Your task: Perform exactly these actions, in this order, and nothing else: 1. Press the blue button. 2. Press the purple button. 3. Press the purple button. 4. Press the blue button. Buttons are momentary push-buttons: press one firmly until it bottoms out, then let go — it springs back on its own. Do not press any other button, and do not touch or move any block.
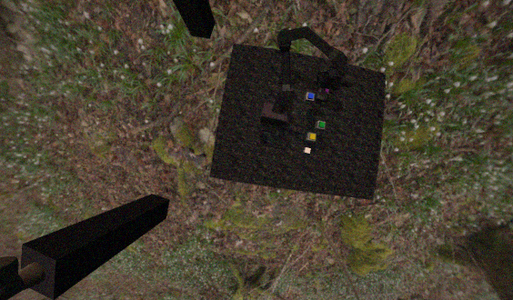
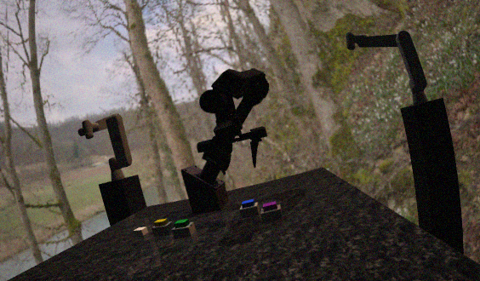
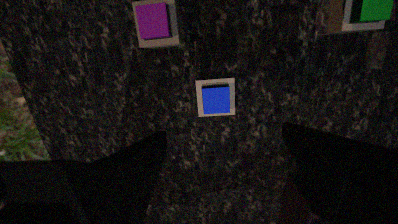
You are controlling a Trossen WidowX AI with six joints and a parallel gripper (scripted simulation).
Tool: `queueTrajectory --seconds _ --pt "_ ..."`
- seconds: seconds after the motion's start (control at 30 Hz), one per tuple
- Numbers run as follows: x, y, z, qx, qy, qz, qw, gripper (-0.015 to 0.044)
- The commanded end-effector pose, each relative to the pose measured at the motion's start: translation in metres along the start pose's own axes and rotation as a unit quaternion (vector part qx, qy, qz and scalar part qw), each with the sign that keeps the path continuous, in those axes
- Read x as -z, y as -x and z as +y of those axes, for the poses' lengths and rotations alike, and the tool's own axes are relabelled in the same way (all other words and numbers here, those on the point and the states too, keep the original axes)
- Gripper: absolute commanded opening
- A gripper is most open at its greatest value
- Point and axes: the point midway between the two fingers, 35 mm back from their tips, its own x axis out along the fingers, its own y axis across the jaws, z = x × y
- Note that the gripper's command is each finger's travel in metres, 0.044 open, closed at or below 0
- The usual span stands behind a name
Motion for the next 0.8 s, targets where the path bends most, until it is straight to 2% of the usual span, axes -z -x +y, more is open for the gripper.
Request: queueTrajectory --seconds 0.0,0.13,0.37,0.77 --pt "0.0 -0.018 -0.001 -0.001 -0.005 0.003 1.0 0.0321" --pt "0.001 -0.059 0.001 -0.004 -0.005 0.002 1.0 0.0216" --pt "0.002 -0.061 0.001 -0.005 -0.005 0.002 1.0 0.0032" --pt "0.001 -0.065 0.001 -0.005 -0.005 0.002 1.0 0.002"
